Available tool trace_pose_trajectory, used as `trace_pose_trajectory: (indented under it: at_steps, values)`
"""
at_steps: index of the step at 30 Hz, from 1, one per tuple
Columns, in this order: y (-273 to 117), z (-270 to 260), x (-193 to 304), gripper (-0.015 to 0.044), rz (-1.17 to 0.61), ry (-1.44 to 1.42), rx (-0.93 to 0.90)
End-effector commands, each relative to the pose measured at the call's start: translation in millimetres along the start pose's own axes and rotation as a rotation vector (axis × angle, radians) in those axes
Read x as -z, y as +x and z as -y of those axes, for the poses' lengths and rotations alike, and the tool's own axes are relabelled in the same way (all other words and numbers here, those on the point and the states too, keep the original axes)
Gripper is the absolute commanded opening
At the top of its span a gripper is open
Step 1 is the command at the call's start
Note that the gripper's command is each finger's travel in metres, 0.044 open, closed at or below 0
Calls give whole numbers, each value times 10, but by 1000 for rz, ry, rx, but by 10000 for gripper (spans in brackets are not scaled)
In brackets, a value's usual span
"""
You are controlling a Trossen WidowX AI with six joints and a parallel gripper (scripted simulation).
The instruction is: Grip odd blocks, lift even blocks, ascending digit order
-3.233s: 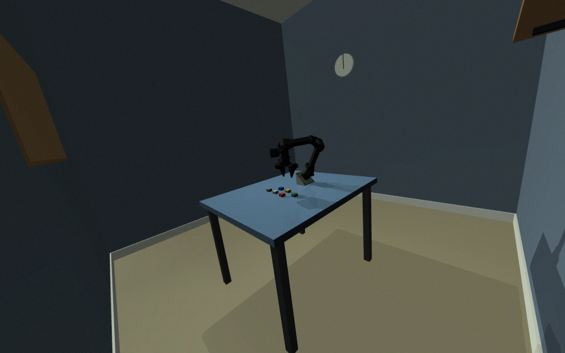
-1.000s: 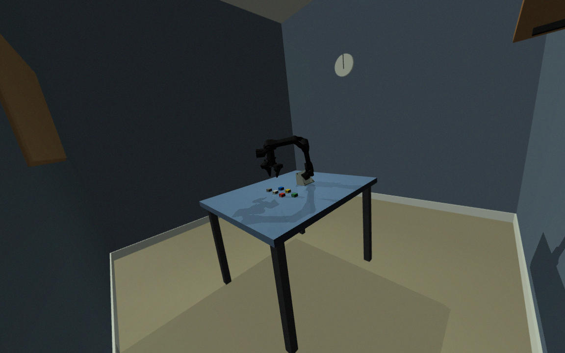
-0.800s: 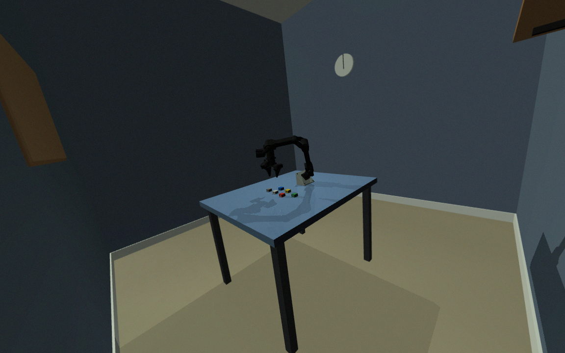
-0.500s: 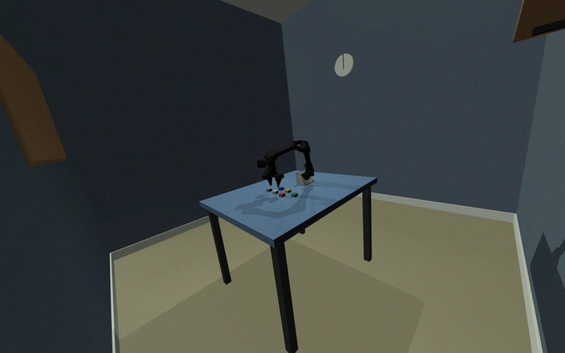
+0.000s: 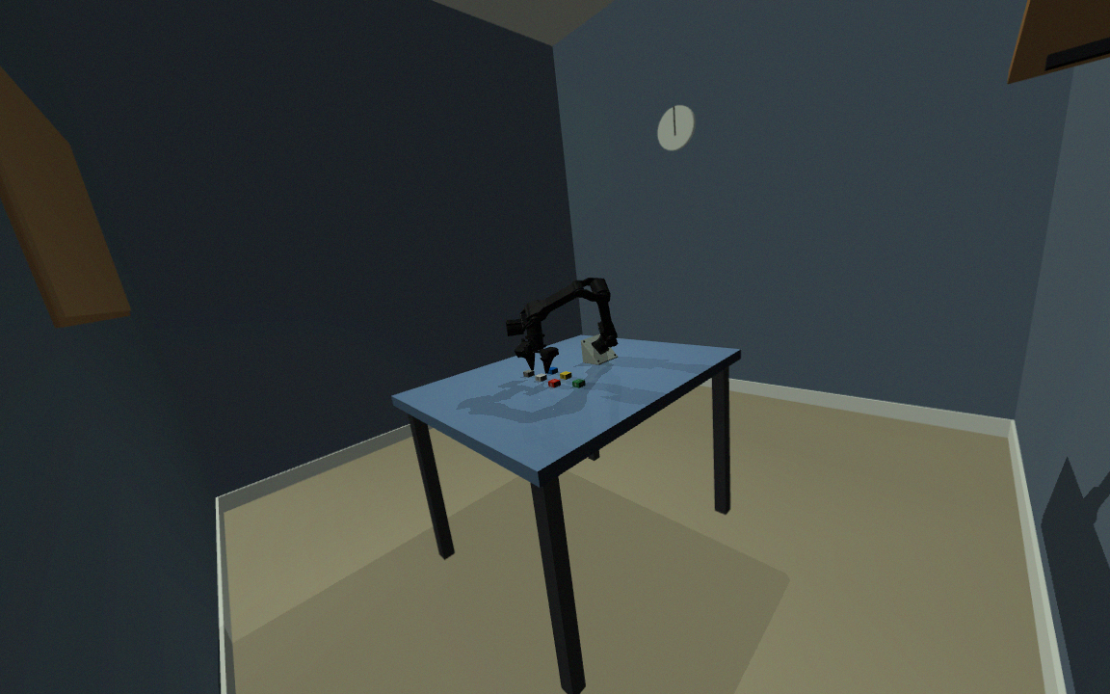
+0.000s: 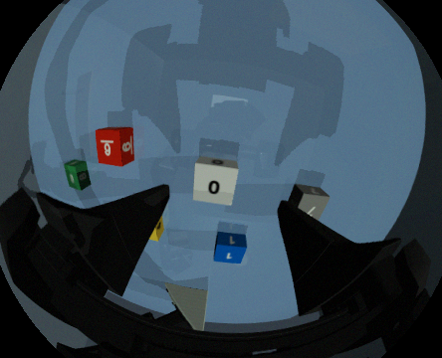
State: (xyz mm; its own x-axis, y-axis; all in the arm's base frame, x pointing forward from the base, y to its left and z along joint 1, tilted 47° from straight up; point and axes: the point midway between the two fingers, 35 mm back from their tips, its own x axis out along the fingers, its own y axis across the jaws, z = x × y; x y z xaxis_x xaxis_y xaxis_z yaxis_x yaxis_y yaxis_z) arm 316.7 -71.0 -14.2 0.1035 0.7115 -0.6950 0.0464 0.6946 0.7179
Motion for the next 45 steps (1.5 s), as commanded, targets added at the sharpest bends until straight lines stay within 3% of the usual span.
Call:
trace_pose_trajectory:
  at_steps: [1, 12, 23, 45]
  values:
    - [73, -9, 22, 400, -3, 10, -8]
    - [221, -15, 28, 400, -3, 10, -9]
    - [221, -15, 28, 120, -3, 10, -9]
    - [163, -13, 27, 120, -3, 10, -9]
